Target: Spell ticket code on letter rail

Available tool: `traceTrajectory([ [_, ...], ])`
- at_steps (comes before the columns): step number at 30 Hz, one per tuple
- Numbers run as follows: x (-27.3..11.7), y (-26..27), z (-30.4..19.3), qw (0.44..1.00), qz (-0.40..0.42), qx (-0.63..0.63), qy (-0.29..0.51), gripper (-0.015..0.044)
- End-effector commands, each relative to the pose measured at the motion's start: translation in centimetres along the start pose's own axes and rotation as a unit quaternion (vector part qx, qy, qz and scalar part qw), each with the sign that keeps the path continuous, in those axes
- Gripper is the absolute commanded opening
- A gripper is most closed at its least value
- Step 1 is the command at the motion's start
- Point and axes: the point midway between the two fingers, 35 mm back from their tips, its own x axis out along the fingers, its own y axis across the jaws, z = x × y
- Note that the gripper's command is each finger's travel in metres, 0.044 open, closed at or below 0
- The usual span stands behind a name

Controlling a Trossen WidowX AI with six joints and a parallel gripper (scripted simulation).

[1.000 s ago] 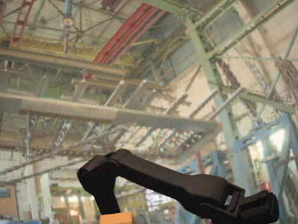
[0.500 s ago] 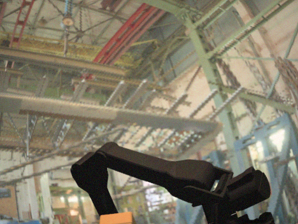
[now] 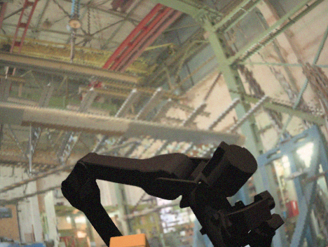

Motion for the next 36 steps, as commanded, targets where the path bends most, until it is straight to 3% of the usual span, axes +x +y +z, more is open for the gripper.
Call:
traceTrajectory([
  [1, -2.0, -0.8, 0.9, 0.999, 0.016, 0.01, -0.034, 0.0],
  [36, -14.4, -13.2, 3.4, 0.96, 0.066, 0.083, -0.258, 0.0],
])
